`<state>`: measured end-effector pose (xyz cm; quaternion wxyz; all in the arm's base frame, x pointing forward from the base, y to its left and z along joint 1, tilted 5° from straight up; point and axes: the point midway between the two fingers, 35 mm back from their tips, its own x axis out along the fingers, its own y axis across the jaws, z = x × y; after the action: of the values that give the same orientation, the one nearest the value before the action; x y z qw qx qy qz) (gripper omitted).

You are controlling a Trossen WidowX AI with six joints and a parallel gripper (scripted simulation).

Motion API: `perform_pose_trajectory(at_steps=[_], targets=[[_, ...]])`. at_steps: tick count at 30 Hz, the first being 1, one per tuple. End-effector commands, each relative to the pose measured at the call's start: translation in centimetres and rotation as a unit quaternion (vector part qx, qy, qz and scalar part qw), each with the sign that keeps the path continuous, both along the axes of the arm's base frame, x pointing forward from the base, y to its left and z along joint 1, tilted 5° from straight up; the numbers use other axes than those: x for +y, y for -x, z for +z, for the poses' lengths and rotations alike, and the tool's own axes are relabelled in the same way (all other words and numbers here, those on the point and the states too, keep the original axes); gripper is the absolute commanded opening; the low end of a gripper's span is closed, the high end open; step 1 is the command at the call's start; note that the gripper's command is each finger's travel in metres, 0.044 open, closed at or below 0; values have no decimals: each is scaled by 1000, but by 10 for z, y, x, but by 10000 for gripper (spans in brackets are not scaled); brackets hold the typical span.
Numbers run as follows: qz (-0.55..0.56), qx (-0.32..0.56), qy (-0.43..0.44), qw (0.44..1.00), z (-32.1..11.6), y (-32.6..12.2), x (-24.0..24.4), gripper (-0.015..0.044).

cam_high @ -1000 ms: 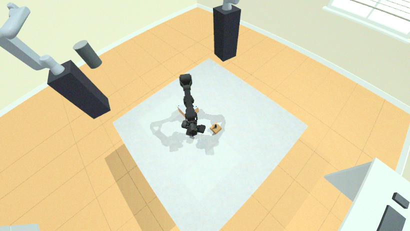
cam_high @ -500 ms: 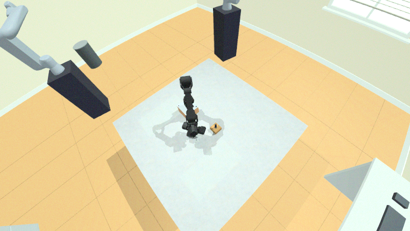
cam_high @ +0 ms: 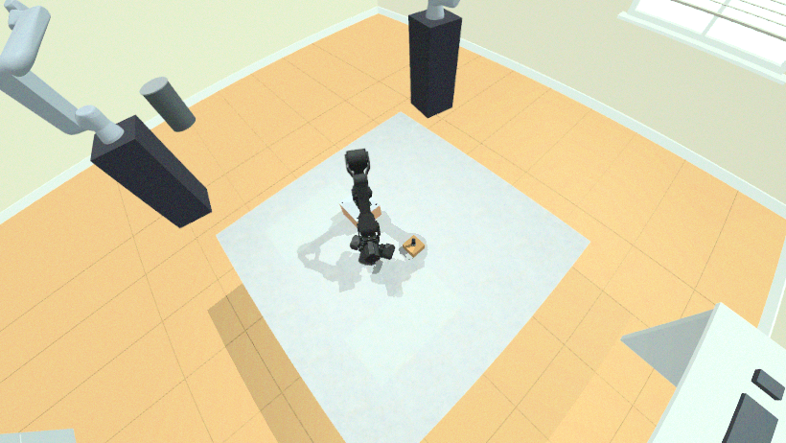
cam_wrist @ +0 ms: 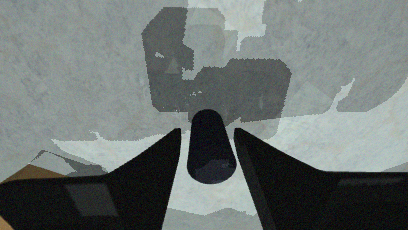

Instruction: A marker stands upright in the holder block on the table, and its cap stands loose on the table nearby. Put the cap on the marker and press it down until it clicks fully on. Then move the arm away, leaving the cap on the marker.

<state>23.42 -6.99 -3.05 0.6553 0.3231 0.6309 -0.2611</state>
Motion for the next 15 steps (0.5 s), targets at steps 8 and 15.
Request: perform_pose_trajectory(at_steps=[8,15], targets=[[-2,0,2,1000,-1,0,0,85],[-2,0,2,1000,7,-1,-1,0]])
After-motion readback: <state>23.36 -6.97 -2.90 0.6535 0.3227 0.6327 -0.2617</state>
